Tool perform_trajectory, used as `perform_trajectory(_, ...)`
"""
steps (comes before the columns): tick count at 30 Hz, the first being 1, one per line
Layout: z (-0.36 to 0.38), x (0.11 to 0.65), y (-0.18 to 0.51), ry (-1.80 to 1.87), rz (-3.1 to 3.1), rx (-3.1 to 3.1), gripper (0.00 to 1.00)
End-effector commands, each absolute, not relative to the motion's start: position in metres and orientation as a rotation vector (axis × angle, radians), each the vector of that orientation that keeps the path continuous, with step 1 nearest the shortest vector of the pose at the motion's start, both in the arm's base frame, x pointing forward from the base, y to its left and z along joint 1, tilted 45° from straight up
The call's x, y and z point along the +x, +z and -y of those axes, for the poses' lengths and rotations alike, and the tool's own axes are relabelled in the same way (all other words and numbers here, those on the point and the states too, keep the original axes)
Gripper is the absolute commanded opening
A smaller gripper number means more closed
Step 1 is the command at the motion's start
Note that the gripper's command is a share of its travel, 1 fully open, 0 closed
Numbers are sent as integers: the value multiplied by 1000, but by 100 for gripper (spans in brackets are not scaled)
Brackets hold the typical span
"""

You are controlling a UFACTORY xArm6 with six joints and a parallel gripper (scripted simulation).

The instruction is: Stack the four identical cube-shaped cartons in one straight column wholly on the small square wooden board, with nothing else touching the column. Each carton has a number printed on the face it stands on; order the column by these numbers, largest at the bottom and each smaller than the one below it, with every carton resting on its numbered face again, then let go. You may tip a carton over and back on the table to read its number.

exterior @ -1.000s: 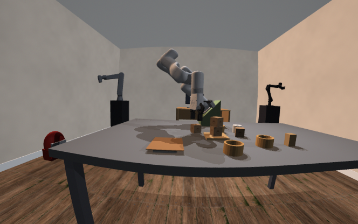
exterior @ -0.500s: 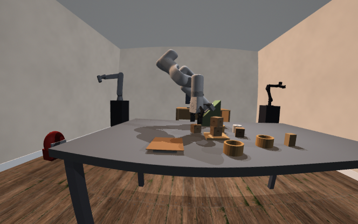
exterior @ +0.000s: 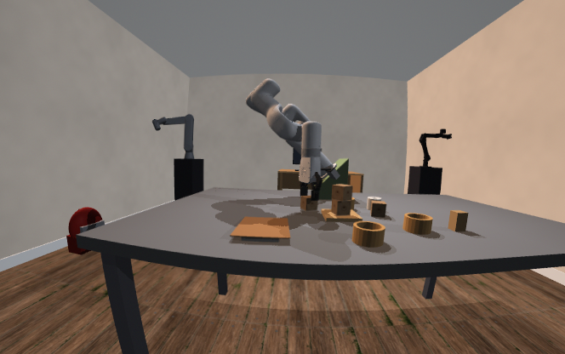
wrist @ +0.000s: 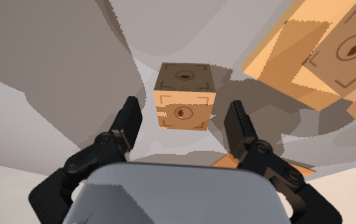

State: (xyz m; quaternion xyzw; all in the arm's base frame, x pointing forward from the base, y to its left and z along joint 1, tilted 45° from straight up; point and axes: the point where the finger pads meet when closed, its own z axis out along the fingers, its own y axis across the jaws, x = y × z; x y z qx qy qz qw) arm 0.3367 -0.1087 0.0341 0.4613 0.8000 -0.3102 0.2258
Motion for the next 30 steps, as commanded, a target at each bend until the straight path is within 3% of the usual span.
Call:
perform_trajectory(1,111,338,31,-852,-2206,1271,100)
perform_trajectory(30,120,338,22,-850,-2209,1272,100)
